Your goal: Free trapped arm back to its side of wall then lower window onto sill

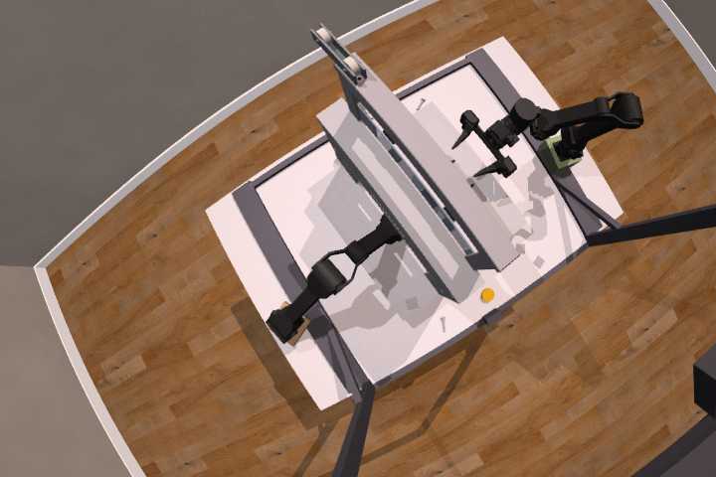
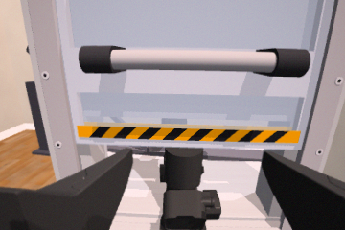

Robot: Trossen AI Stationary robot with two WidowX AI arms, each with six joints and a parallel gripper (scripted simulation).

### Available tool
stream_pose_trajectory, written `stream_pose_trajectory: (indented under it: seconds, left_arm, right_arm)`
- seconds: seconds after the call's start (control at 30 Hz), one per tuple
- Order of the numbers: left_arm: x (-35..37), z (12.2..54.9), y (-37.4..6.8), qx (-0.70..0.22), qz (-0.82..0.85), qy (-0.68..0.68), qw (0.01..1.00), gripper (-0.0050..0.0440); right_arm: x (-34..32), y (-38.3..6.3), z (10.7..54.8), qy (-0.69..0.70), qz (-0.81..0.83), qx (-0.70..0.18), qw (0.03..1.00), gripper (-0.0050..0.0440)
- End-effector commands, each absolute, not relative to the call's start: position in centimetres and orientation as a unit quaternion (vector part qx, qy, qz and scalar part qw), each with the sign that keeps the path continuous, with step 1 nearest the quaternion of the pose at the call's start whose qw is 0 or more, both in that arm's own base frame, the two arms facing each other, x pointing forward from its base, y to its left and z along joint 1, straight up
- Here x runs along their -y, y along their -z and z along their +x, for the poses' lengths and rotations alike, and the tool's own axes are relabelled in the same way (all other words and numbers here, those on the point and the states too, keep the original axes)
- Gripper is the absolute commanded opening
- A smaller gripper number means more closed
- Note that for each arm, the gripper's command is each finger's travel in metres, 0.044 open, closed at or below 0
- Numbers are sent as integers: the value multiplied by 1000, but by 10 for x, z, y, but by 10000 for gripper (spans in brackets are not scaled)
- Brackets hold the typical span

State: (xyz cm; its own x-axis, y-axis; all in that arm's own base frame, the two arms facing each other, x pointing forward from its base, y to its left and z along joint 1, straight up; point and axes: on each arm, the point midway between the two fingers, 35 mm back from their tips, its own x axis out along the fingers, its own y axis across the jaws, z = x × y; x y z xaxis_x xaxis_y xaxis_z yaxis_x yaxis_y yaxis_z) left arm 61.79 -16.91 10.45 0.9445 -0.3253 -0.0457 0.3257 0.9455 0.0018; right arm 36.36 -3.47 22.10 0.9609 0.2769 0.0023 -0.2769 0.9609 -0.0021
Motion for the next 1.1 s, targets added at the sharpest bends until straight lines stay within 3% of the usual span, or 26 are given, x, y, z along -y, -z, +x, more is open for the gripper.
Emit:
stream_pose_trajectory:
  seconds: [0.0, 1.07]
  left_arm:
    - [170, 620, -149, 20, 1, 165, 986, 400]
    - [170, 620, -149, 20, 1, 165, 986, 400]
  right_arm:
    - [36, -220, 364, -139, 1, 2, 990, 400]
    - [15, -230, 436, -140, -2, 13, 990, 400]
